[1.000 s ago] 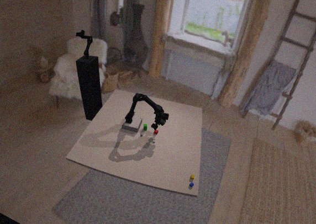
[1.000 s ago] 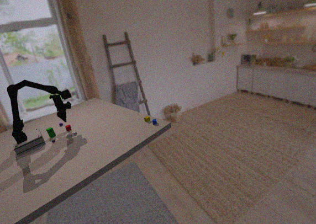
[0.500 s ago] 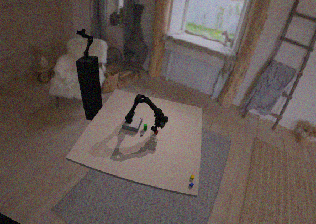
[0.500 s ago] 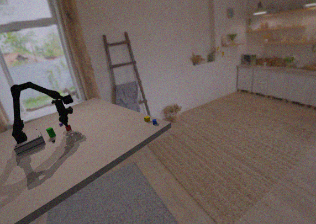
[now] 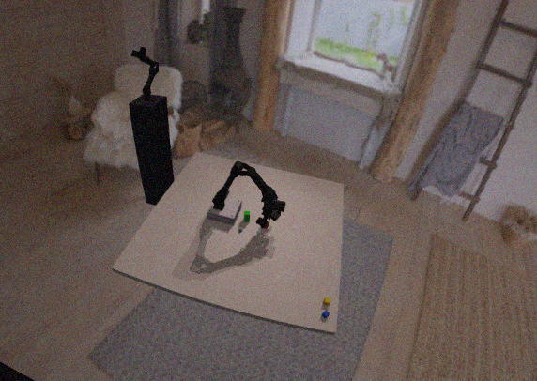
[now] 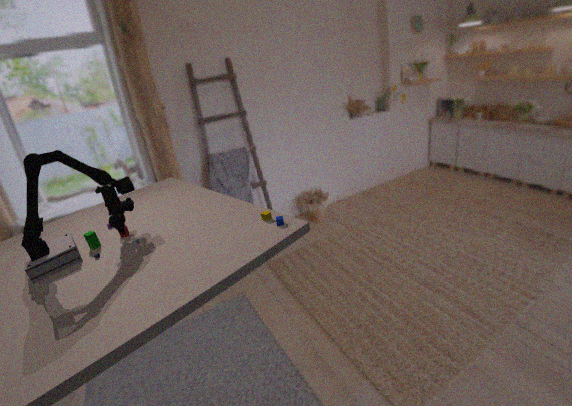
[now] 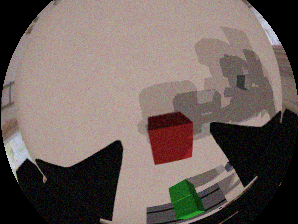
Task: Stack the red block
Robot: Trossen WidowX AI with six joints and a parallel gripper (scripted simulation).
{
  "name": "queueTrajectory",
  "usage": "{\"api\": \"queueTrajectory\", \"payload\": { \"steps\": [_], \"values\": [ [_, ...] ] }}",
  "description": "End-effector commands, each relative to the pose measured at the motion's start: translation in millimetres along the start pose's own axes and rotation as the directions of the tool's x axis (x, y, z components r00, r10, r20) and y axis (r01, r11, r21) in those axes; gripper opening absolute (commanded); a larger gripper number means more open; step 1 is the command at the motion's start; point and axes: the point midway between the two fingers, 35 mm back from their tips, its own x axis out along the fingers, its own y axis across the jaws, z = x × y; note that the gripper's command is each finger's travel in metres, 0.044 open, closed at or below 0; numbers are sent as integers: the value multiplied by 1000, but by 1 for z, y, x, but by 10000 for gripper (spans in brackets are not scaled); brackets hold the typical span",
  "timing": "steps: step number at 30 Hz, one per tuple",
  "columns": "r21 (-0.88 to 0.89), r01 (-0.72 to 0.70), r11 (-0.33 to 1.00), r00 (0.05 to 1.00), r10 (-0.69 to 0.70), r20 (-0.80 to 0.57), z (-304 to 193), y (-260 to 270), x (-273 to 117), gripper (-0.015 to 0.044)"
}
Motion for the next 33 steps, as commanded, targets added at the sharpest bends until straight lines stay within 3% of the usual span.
{"api": "queueTrajectory", "payload": {
  "steps": [1,25,33],
  "values": [
    [4,7,1000,1000,-7,-11,-3,-1,9,440],
    [4,7,1000,1000,-7,-11,-3,-1,17,440],
    [4,7,1000,1000,-7,-11,-3,-1,17,230]
  ]
}}
